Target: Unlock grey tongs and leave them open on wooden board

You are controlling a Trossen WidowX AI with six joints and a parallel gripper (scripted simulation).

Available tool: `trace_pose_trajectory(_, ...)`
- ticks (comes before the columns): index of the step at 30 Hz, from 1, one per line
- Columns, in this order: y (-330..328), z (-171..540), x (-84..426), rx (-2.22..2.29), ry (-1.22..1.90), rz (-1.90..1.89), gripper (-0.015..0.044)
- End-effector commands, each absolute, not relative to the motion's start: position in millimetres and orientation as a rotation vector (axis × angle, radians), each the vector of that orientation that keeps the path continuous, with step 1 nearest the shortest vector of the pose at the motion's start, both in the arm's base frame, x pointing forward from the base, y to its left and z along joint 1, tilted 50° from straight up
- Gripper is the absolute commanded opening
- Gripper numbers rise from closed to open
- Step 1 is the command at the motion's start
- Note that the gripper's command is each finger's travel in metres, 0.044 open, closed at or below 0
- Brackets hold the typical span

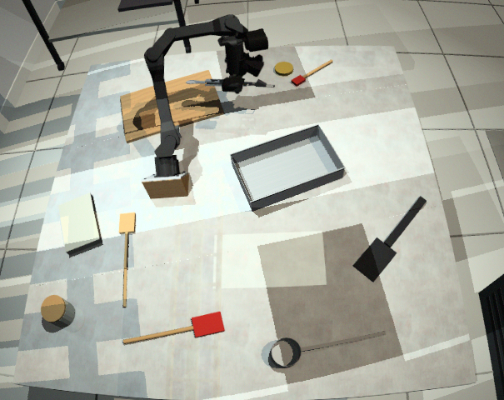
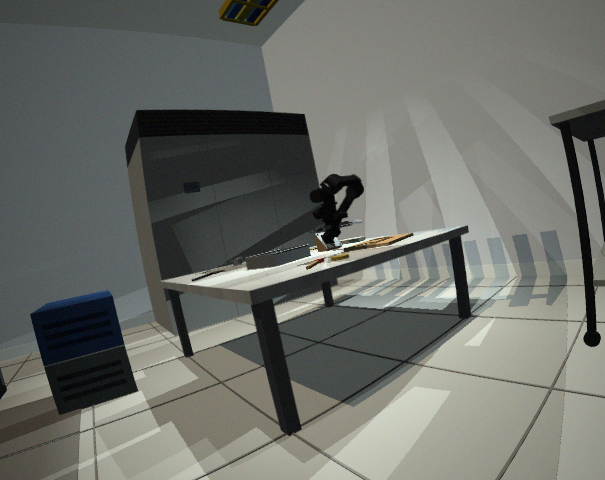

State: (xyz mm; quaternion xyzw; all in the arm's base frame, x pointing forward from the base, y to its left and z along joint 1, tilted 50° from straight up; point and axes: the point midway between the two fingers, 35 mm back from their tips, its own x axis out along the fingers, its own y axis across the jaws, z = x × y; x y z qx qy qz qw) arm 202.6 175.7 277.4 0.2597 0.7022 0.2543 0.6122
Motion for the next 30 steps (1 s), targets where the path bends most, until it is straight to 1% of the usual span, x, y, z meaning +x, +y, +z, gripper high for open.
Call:
trace_pose_trajectory(1, 183.9, 280.9, 187.3, 0.527, 1.604, 0.607, -0.015)
trace_pose_trajectory(30, 215.2, 296.9, 93.7, 0.15, 1.486, 0.75, -0.015)
